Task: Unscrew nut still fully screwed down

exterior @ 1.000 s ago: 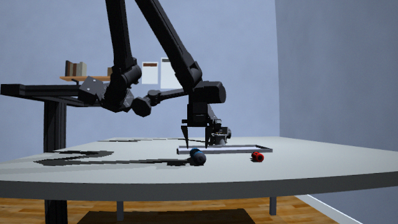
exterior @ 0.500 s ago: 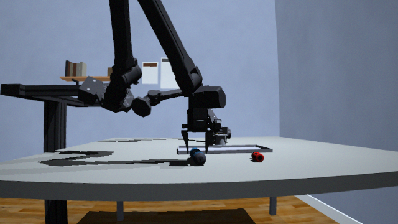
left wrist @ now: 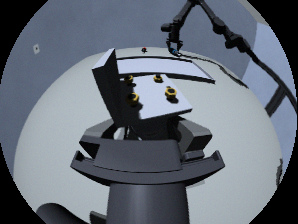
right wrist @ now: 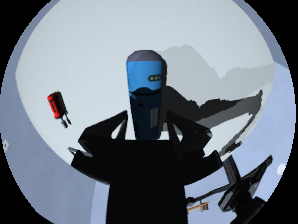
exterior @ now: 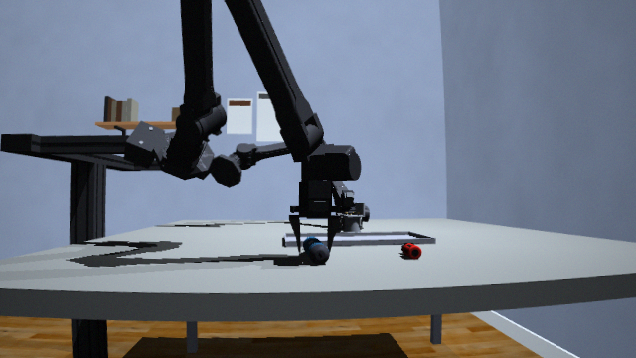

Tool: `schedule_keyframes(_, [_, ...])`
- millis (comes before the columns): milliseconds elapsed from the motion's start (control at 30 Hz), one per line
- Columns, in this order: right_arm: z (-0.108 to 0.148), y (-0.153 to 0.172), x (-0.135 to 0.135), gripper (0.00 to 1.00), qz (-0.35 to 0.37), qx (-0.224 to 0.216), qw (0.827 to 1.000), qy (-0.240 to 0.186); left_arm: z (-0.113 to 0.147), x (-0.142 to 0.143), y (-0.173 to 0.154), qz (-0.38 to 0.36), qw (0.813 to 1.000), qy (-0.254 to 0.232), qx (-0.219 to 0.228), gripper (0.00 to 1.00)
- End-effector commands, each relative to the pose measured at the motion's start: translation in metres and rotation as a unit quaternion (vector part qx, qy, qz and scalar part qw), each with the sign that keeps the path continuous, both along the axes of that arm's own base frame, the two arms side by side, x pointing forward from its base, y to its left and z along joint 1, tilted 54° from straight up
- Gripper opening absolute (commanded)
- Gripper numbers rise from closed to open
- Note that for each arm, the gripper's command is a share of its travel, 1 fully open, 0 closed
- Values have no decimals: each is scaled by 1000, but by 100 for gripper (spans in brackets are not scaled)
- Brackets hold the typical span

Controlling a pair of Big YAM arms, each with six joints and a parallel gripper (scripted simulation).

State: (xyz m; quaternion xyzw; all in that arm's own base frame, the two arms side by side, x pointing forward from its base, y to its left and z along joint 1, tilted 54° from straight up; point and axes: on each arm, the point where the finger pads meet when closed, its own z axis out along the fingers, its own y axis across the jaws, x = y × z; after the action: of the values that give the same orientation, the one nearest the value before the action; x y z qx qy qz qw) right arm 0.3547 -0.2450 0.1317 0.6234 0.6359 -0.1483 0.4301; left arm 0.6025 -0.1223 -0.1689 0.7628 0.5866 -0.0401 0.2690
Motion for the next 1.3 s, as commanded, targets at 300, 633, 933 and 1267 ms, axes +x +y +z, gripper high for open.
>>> schedule_keyframes(300, [11,-2,8,65,4,-8,1000,-14,3,2,-5,-4,1000,-4,0,59])
schedule_keyframes(633, [6,-1,9,65,8,-7,1000,-6,3,2,-5,-4,1000,-4,0,59])
schedule_keyframes(933, [6,-1,5,65,5,-5,1000,-6,3,2,-5,-4,1000,-4,0,59])
schedule_keyframes(1267, [6,-1,5,55,5,-5,1000,-6,3,2,-5,-4,1000,-4,0,59])
